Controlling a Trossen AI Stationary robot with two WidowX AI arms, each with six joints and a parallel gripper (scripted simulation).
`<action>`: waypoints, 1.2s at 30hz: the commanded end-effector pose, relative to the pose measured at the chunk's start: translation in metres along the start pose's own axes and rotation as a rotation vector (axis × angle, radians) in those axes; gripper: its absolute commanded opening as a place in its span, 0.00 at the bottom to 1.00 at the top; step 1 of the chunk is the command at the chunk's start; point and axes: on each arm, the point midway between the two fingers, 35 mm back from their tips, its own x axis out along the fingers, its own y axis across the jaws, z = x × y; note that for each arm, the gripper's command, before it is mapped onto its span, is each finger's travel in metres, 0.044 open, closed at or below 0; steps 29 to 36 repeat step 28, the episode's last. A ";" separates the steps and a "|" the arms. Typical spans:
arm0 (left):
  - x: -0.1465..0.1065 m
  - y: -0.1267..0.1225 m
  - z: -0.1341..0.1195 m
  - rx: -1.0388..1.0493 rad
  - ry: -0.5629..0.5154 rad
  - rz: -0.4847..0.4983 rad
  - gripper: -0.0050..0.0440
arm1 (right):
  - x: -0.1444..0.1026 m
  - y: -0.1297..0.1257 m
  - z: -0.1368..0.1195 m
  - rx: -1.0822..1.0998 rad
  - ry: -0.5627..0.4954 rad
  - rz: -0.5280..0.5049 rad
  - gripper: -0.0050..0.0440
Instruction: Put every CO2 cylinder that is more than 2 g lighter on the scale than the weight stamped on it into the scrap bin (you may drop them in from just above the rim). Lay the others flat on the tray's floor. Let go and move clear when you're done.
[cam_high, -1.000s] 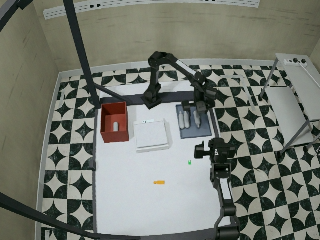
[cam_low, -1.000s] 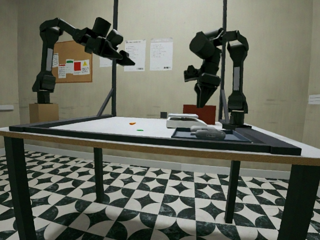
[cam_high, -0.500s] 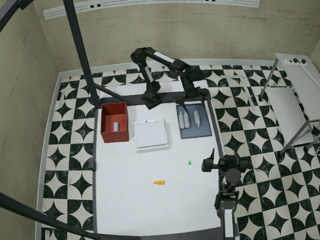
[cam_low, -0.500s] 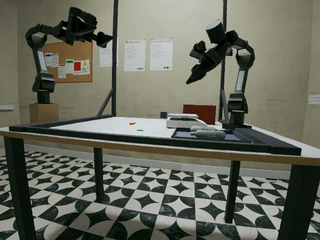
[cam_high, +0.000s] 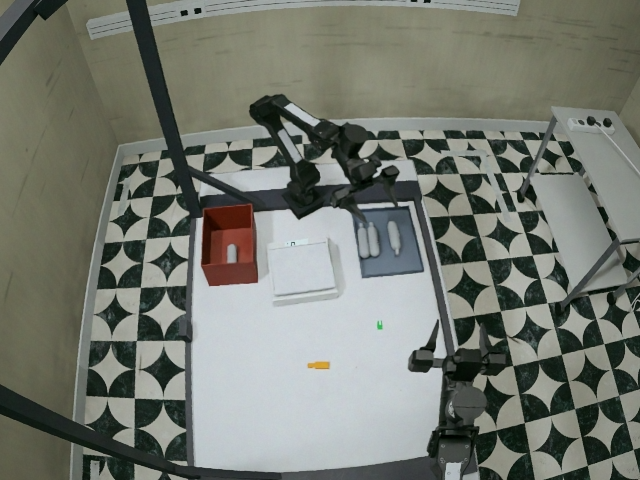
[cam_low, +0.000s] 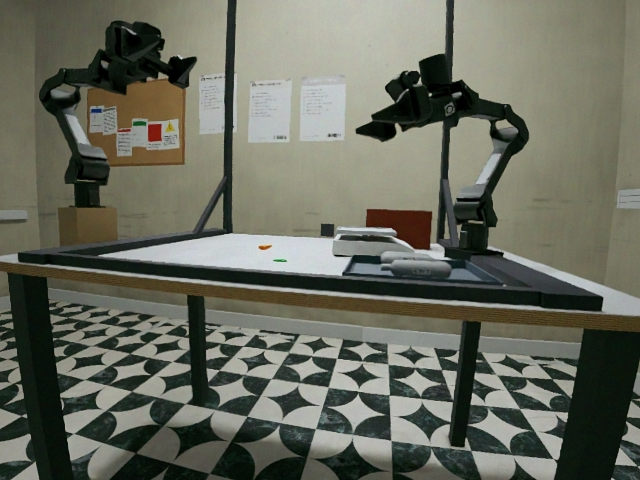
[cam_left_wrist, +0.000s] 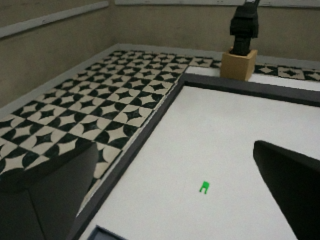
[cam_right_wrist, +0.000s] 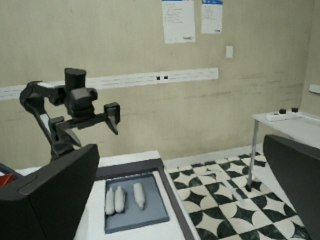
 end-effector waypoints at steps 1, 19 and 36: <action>0.000 -0.008 0.018 -0.021 -0.129 0.043 1.00 | -0.005 -0.002 0.004 0.004 -0.020 -0.007 1.00; -0.002 -0.022 0.055 -0.060 -0.358 0.089 1.00 | -0.004 -0.001 0.008 0.002 -0.027 -0.004 1.00; -0.002 -0.022 0.055 -0.060 -0.358 0.089 1.00 | -0.004 -0.001 0.008 0.002 -0.027 -0.004 1.00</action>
